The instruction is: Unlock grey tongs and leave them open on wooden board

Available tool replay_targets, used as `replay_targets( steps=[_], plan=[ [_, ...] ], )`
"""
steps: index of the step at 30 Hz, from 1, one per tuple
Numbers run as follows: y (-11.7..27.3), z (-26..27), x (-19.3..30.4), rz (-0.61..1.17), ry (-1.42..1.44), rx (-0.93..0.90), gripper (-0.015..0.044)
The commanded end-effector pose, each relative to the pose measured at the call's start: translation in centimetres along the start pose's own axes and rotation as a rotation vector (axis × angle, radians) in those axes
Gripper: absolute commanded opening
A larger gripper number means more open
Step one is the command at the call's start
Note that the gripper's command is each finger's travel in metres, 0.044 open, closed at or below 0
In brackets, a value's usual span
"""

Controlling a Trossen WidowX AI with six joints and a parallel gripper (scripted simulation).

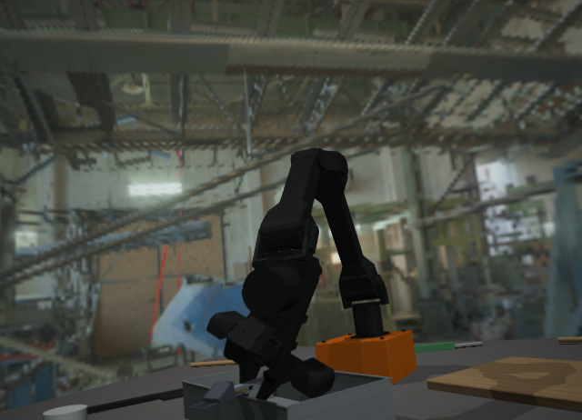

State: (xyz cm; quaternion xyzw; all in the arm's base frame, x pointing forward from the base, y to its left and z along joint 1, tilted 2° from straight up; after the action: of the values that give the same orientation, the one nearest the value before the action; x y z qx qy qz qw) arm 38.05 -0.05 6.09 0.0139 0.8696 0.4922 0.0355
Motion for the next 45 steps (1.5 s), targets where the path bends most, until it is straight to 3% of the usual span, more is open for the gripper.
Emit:
replay_targets(
  steps=[1,4,12,18,31,45],
  plan=[
    [0.0,0.0,0.0,0.001,0.001,-0.005,0.0062],
    [0.0,0.0,0.0,0.001,0.001,-0.005,0.0042],
    [1.5,-0.8,-0.2,0.001,0.002,-0.003,-0.0150],
    [6.6,-3.8,-0.3,0.000,0.004,0.002,-0.0150],
    [6.6,-3.9,-0.3,0.004,-0.003,-0.012,-0.0150],
    [5.4,-6.6,-1.0,0.079,-0.187,-0.380,-0.0150]
  ],
)
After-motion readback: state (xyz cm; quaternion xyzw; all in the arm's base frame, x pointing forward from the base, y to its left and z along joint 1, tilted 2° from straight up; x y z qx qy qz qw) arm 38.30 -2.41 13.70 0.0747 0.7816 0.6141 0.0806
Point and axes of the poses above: the point midway between the two fingers, 35 mm back from their tips, its own y axis back along the fingers, its own z axis across the jaws, x = y × z, the point moved 8 cm from there along y, back along the fingers, and after that the axes turned 3 degrees about -y, right-handed, at the moved point
